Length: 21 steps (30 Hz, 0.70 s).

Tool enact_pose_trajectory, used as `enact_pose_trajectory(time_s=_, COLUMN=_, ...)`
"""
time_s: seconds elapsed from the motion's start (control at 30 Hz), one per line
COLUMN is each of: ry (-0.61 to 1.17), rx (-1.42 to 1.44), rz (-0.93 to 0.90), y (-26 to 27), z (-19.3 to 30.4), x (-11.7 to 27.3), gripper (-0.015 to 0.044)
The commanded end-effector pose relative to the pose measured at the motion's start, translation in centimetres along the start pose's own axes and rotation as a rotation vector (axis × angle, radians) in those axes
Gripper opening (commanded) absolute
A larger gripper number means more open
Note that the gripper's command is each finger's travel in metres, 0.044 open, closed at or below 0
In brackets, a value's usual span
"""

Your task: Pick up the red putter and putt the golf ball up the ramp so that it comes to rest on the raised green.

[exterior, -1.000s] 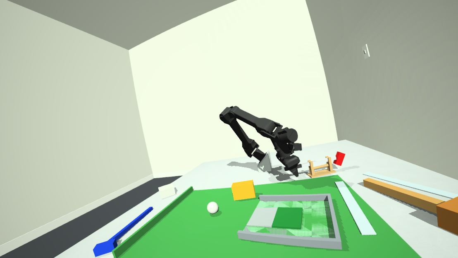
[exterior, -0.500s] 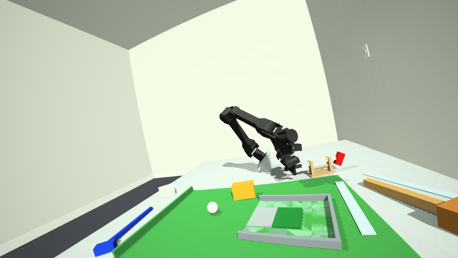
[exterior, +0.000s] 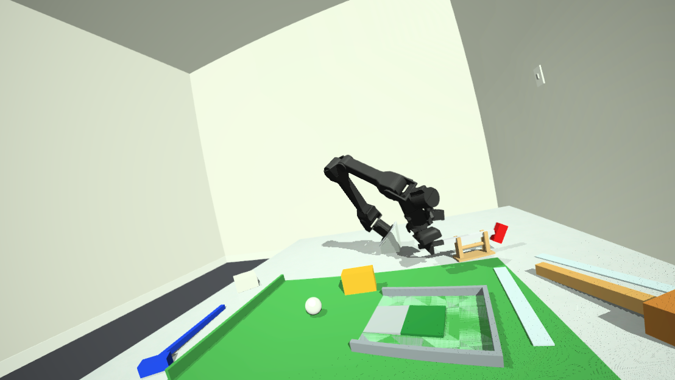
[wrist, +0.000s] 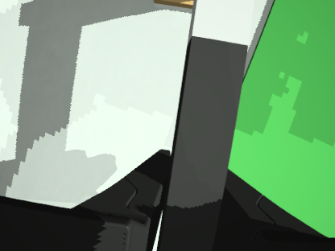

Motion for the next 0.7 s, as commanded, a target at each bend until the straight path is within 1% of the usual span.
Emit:
enact_pose_trajectory(time_s=0.0, ry=-0.024, rx=0.000, rz=0.007, y=-0.2, z=-1.0, x=2.3, gripper=0.0000)
enact_pose_trajectory(time_s=0.33, ry=-0.025, rx=0.002, rz=0.003, y=0.5, z=-2.4, x=8.4, gripper=0.0000)
enact_pose_trajectory(time_s=0.47, ry=-0.024, rx=0.002, rz=0.003, y=0.6, z=-2.4, x=8.9, gripper=0.0000)
enact_pose_trajectory(time_s=0.5, ry=-0.013, rx=0.003, rz=0.008, y=0.5, z=-2.1, x=8.2, gripper=0.0000)
enact_pose_trajectory(time_s=0.67, ry=-0.005, rx=-0.222, rz=0.031, y=-1.4, z=0.9, x=9.8, gripper=0.0000)
Point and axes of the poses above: the point midway between the two fingers, 35 mm back from their tips, its own x axis back along the fingers, its own y axis across the jaws, z = x × y, the point moved 2 cm from there along x, back along the fingers, and after that the axes turned 13 degrees about -x, right-handed, at the moved point
